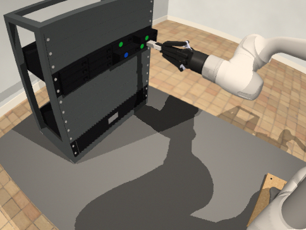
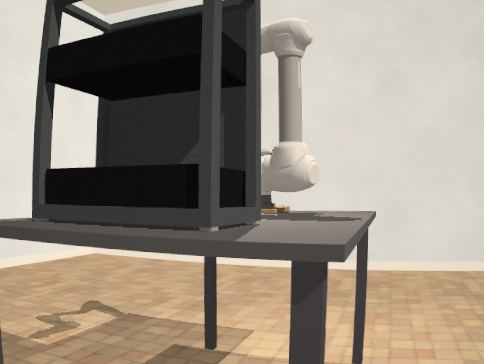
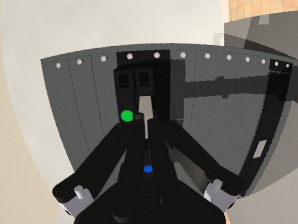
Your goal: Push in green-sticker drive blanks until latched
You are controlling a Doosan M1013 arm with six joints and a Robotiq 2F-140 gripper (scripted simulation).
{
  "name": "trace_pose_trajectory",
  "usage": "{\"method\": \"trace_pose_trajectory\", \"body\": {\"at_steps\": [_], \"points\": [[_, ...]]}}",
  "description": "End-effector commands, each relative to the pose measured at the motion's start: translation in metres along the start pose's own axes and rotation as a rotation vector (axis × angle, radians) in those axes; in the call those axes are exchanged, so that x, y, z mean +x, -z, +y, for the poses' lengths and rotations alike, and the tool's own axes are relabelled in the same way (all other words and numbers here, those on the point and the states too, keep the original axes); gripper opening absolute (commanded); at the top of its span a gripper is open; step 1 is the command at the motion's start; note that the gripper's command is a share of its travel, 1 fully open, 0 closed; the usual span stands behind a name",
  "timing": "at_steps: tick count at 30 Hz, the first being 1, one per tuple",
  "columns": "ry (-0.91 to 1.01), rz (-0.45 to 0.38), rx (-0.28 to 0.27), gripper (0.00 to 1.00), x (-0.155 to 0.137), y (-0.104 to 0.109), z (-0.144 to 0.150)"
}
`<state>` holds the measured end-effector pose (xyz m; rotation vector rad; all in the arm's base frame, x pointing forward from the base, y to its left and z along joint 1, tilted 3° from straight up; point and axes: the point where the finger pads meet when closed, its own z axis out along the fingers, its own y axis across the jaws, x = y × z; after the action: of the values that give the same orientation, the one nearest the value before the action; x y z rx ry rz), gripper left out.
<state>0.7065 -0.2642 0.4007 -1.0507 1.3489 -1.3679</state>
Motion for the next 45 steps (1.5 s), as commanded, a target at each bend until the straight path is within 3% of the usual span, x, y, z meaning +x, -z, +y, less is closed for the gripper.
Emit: {"method": "trace_pose_trajectory", "body": {"at_steps": [1,45], "points": [[0.0,0.0,0.0,0.0,0.0,-0.001,0.0],[0.0,0.0,0.0,0.0,0.0,-0.023,0.0]]}}
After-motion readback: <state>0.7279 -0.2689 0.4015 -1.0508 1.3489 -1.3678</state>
